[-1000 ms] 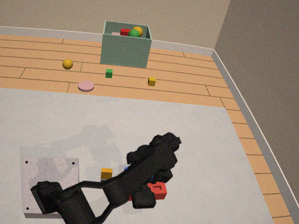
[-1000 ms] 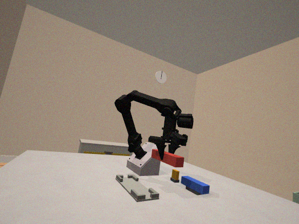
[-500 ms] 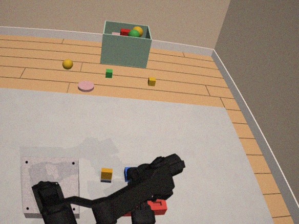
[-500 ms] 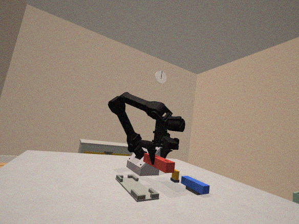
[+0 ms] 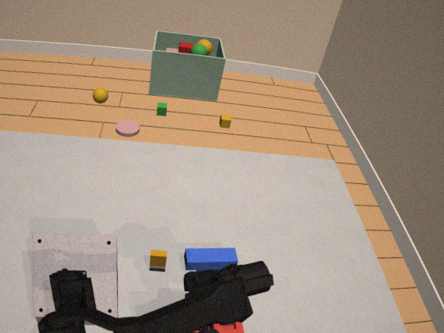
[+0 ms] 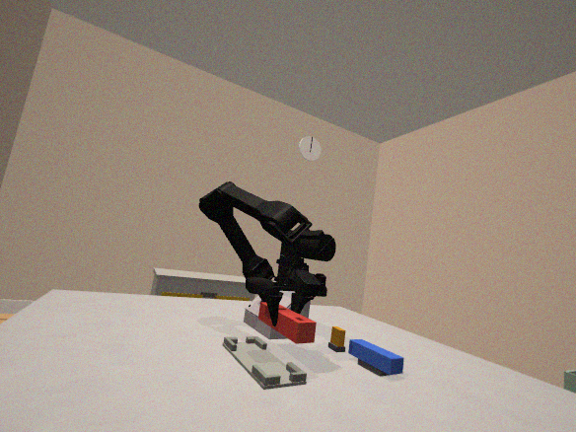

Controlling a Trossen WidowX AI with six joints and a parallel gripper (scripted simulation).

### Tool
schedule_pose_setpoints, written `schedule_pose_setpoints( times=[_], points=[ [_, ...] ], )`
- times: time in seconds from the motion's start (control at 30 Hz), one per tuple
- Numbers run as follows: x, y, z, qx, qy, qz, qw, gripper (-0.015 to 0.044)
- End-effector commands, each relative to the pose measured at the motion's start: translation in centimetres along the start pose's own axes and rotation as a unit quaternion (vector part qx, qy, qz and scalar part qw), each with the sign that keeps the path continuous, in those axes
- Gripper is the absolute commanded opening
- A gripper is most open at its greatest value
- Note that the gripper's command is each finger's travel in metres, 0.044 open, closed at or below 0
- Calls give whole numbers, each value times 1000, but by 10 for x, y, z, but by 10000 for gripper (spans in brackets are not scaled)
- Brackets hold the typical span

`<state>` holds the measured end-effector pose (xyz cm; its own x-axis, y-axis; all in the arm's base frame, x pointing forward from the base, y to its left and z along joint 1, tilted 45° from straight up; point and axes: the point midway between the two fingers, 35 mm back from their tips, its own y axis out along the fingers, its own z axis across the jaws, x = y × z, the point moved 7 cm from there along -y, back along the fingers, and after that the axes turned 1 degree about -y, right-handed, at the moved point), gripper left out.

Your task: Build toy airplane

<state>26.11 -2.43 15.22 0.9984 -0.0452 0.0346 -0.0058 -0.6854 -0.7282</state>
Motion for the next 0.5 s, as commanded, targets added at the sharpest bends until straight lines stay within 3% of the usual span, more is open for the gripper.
schedule_pose_setpoints(
  times=[0.0, 0.3, 0.47],
  points=[
    [-5, 5, -10, -4, -1, -1, 1000, 0],
    [-15, 14, -28, -12, 4, 1, 1000, 0],
    [-15, 15, -29, -12, 4, 1, 1000, 131]
  ],
)
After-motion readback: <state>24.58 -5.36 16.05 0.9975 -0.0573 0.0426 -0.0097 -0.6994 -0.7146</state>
